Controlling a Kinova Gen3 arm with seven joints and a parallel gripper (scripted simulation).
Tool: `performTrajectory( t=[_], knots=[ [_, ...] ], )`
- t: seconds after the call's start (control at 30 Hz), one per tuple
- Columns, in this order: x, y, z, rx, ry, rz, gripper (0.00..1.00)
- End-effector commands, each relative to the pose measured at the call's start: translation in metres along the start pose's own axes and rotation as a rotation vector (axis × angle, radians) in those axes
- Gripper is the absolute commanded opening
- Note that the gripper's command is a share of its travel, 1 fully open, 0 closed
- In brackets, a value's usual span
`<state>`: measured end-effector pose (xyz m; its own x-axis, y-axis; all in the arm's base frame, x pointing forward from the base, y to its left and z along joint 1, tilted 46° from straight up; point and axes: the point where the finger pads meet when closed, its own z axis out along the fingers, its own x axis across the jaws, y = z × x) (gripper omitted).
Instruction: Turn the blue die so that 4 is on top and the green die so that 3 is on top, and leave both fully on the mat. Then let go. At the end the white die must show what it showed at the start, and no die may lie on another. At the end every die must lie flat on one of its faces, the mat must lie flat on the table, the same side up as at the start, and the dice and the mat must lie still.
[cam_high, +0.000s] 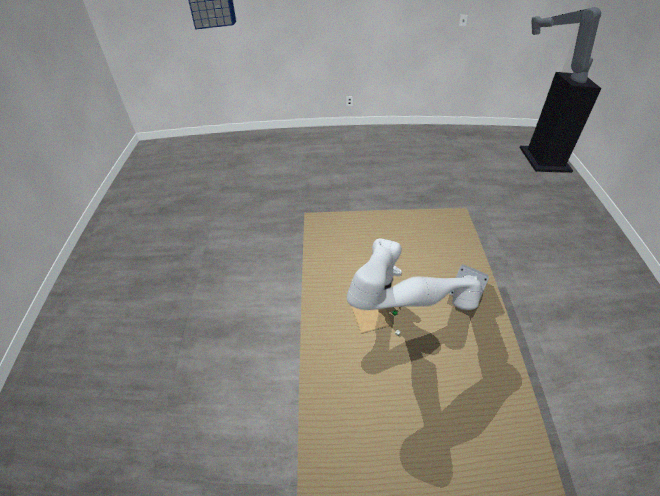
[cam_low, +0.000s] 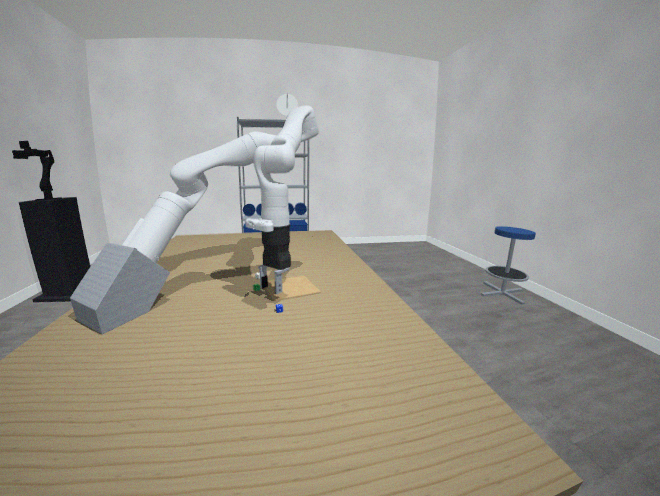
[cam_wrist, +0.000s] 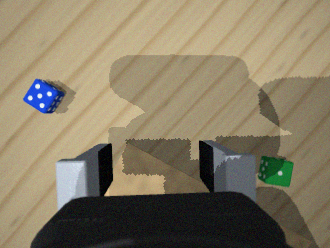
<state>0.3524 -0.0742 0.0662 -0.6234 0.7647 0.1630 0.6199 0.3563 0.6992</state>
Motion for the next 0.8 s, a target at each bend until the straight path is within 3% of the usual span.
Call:
performTrajectory(
  t=[0.0,0.3,0.77],
  knots=[
    [0.022,0.015,-0.002,-0.007,0.000,-0.014,1.00],
    [0.065,0.031,-0.002,-0.007,0.000,-0.014,1.00],
    [0.070,0.032,-0.002,-0.007,0.000,-0.014,1.00]
  ],
)
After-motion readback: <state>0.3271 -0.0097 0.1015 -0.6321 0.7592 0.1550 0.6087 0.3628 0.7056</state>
